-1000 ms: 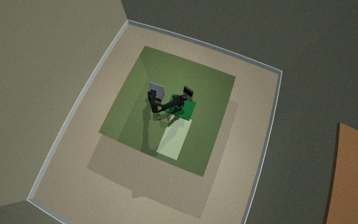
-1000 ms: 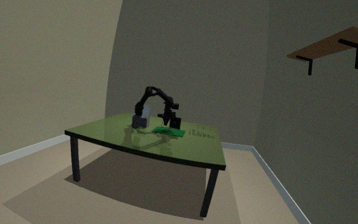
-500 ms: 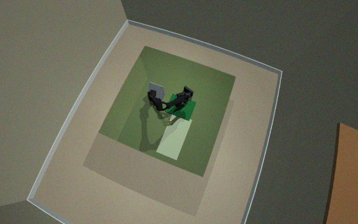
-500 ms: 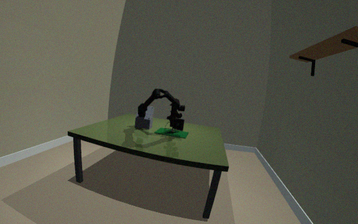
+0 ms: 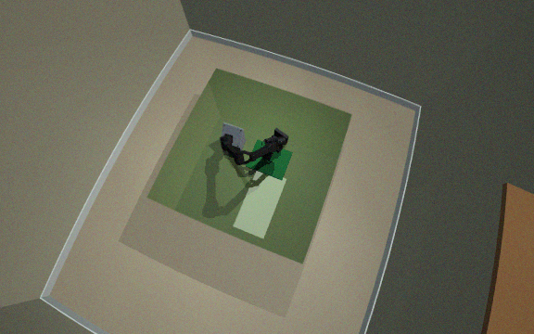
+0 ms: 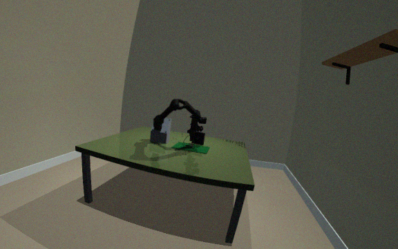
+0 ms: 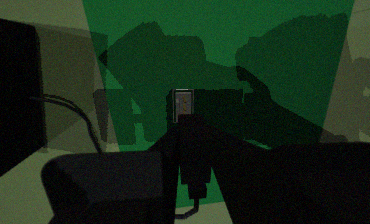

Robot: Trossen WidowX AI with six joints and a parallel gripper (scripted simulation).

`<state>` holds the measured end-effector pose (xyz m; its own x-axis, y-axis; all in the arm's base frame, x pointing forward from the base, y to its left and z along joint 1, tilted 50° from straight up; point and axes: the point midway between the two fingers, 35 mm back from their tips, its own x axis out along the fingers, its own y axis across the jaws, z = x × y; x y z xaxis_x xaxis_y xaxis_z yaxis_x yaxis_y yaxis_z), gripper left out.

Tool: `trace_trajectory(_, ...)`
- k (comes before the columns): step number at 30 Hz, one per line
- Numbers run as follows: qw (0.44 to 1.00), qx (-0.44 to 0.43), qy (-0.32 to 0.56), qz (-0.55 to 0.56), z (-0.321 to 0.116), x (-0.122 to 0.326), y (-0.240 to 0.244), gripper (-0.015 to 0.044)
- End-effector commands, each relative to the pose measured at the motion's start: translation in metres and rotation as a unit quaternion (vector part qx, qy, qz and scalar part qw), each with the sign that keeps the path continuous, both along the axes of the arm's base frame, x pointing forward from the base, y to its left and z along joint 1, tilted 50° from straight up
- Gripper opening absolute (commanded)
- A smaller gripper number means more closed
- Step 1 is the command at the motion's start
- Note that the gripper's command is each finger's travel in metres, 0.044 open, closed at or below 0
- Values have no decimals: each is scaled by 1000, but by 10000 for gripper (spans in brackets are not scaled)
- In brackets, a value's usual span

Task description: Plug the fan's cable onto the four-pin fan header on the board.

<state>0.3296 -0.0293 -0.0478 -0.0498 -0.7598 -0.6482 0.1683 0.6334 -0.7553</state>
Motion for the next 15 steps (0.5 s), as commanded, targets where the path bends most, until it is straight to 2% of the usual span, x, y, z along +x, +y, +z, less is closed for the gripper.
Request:
trace_trajectory(1, 1000, 3, 2, 3, 1, 6, 2, 0)
trace_trajectory(15, 1000, 3, 2, 3, 1, 8, 2, 0)
